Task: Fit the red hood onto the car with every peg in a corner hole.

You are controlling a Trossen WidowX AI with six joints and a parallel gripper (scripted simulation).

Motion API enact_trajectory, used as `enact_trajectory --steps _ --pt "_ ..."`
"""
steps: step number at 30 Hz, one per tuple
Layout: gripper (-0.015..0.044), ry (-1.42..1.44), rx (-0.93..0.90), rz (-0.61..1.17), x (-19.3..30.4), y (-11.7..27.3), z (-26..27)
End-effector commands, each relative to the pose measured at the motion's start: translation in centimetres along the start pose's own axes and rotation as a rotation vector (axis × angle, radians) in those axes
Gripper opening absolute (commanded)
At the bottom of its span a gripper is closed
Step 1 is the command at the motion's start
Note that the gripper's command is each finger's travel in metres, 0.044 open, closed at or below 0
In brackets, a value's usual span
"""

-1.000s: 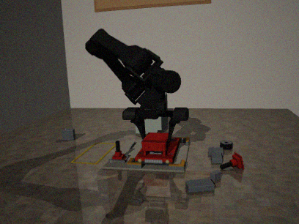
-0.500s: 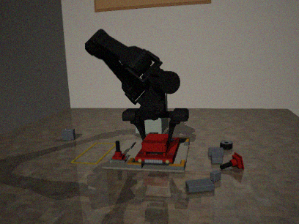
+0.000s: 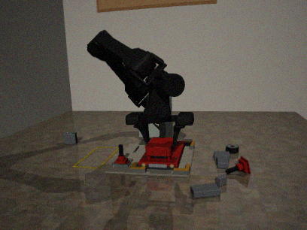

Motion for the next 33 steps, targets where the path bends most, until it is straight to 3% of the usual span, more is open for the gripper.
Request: enact_trajectory --steps 1,24,33 --pt "0.0000 0.000 0.001 0.016 0.2 -0.8 -0.1" --pt "0.0000 0.002 0.000 0.009 0.1 -0.9 0.0" --pt "0.0236 0.002 -0.002 -0.006 -0.1 -0.3 0.0"
Point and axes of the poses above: the point midway between the two fingers, 35 mm back from their tips, its own y axis back along the fingers, its own z axis across the jaws, x = y × z, the point moved 1 cm from there along y, back along the fingers, and after that the axes turned 6 degrees about y, right-handed, at the moved point
